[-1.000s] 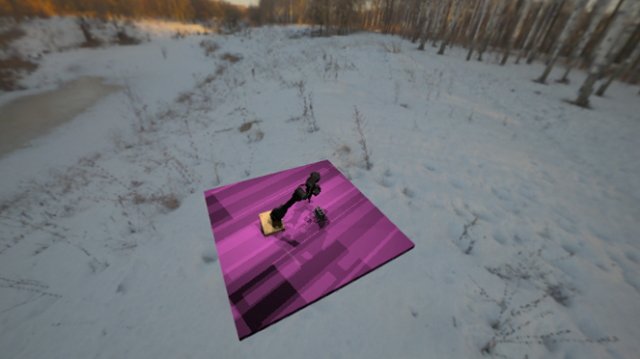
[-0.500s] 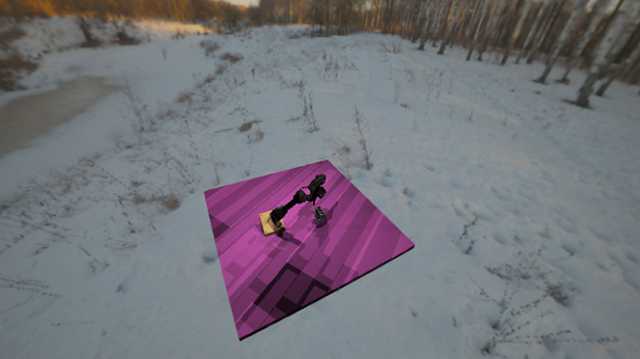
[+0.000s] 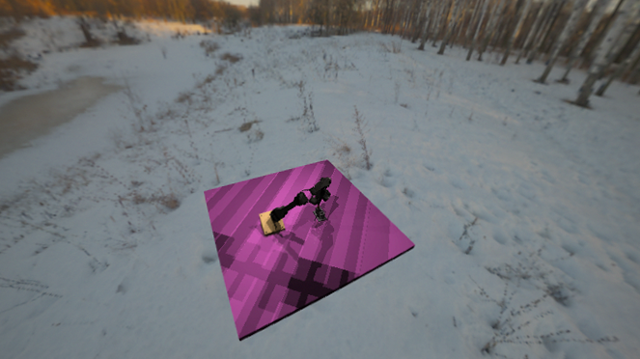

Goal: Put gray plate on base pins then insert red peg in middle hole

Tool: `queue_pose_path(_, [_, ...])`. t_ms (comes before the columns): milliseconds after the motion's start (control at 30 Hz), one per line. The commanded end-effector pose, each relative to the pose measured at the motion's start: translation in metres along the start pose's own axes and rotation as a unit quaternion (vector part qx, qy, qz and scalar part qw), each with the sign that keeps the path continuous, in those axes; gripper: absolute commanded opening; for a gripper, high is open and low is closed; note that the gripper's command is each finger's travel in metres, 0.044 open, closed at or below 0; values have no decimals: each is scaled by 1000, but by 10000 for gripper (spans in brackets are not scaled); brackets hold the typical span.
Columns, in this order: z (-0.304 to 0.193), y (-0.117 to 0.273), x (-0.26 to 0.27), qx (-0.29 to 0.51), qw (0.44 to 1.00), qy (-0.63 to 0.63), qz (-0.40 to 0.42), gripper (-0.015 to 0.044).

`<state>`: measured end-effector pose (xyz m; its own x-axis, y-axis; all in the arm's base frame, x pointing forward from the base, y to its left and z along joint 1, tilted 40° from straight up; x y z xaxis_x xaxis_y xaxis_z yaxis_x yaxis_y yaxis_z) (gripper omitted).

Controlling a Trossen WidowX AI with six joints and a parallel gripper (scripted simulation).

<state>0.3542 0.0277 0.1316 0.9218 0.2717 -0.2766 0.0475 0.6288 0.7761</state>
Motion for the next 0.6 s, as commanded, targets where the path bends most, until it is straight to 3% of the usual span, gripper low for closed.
queue_pose_path(0, [13, 2, -2, -6, 1000, 1, 0, 0])
queue_pose_path(567, [23, 1, -4, -8, 1000, 1, -2, 0])
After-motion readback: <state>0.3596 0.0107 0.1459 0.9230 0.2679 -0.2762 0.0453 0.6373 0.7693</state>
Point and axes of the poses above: the point midway between the two fingers, 35 mm back from their tips, its own y axis back along the fingers, its own x axis across the jaws, z = x × y, the point moved 8 cm from there along y, back along the fingers, and after that the axes turned 1 degree about y, right-handed, at the moved point
